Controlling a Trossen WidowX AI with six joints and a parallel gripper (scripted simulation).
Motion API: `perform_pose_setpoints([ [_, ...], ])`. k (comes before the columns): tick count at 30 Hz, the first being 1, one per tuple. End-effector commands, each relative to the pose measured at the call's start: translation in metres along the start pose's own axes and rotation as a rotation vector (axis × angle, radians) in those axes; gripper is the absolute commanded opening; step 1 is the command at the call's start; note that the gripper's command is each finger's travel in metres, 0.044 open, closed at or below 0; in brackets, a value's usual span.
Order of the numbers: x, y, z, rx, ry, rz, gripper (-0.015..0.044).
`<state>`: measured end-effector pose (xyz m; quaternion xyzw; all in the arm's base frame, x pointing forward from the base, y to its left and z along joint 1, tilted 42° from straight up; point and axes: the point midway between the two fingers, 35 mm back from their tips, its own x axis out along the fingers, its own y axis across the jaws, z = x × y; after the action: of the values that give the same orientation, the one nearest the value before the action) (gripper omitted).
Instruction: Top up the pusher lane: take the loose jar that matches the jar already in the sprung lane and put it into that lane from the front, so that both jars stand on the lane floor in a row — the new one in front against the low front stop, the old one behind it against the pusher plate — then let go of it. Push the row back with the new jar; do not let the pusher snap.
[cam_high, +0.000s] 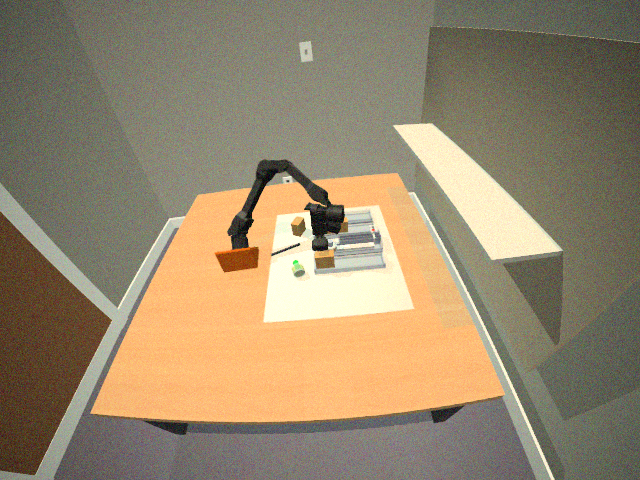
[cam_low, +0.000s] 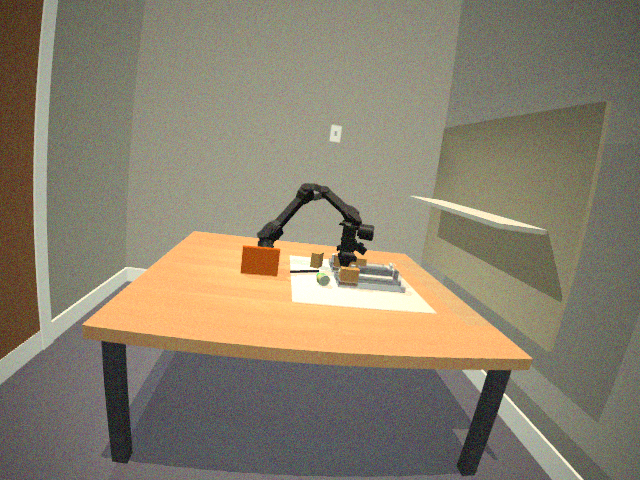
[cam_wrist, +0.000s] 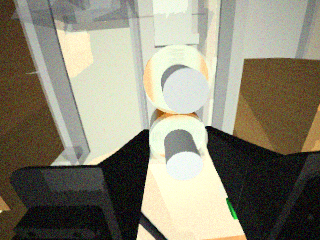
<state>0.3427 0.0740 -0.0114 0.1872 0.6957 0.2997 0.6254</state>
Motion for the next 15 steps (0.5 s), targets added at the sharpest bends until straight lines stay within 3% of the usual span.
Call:
perform_pose_setpoints([
  [1, 0.0041, 0.0031, 0.0027, -0.009, -0.006, 0.014, 0.0000],
  [15, 0.0043, 0.0031, 0.0005, -0.009, -0.006, 0.014, 0.0000],
])
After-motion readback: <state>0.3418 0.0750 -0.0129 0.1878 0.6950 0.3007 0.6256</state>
